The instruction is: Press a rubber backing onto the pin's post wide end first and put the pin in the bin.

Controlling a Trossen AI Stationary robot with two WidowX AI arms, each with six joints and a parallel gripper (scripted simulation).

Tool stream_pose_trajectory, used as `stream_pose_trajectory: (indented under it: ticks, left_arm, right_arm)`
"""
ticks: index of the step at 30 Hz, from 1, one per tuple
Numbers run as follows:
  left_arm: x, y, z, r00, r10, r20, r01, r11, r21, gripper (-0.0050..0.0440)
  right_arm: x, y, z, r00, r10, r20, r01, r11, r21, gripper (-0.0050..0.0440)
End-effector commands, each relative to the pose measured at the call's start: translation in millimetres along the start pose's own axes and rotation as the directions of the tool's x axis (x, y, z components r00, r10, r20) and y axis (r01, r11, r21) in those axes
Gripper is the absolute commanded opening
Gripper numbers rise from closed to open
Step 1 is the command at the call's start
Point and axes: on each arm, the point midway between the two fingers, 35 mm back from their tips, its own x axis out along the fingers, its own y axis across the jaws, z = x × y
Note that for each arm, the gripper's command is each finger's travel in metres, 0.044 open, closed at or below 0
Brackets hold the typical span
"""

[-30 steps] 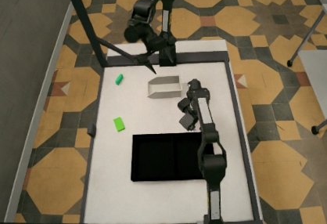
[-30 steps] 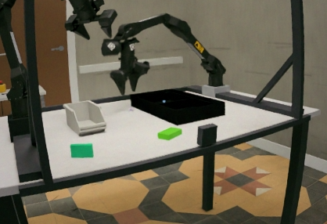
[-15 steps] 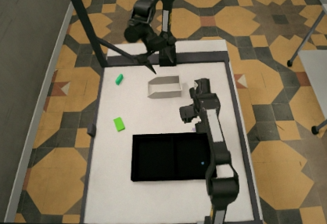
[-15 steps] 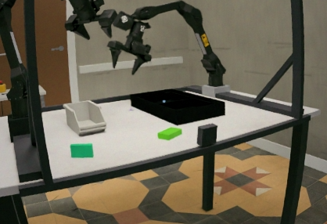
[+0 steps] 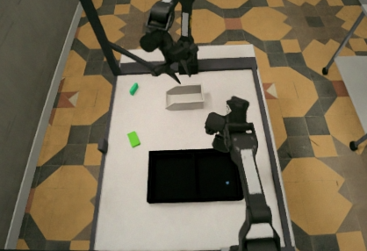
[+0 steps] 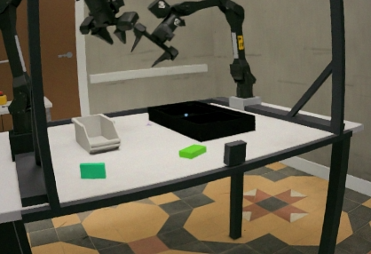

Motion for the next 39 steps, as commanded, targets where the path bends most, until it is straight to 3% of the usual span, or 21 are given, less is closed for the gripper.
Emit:
stream_pose_trajectory:
  ticks: [1,11,13,18,28,30,34,39]
  left_arm:
    - [12.0,-11.3,19.5,1.0,0.002,0.011,-0.002,1.0,0.022,0.013]
    - [83.1,-28.3,49.0,0.996,0.068,-0.053,-0.058,0.982,0.178,0.013]
    - [83.1,-28.3,49.0,0.996,0.068,-0.053,-0.058,0.982,0.178,0.013]
    - [145.5,-29.3,52.2,0.98,0.09,-0.179,-0.031,0.951,0.307,0.013]
    - [267.9,-5.1,26.3,0.877,0.056,-0.477,0.189,0.873,0.45,0.013]
    - [267.9,-5.1,26.3,0.877,0.056,-0.477,0.189,0.873,0.45,0.013]
    - [302.9,6.0,12.0,0.828,0.012,-0.56,0.289,0.848,0.445,0.013]
    - [328.3,14.2,-4.0,0.78,-0.029,-0.626,0.37,0.827,0.423,0.013]
  right_arm:
    - [-34.1,-13.7,1.4,0.987,-0.153,0.054,0.143,0.977,0.159,0.044]
    - [-87.6,-15.6,-1.9,0.913,-0.38,0.15,0.252,0.814,0.523,0.044]
    - [-87.6,-15.6,-1.9,0.913,-0.38,0.15,0.252,0.814,0.523,0.044]
    - [-120.3,-10.7,-6.9,0.836,-0.51,0.202,0.231,0.662,0.713,0.044]
    - [-165.1,5.2,-15.5,0.689,-0.673,0.271,0.073,0.437,0.897,0.044]
    - [-165.1,5.2,-15.5,0.689,-0.673,0.271,0.073,0.437,0.897,0.044]
    - [-172.5,8.8,-17.8,0.658,-0.698,0.281,0.033,0.4,0.916,0.044]
    - [-170.6,9.9,-18.6,0.66,-0.698,0.28,0.027,0.393,0.919,0.044]
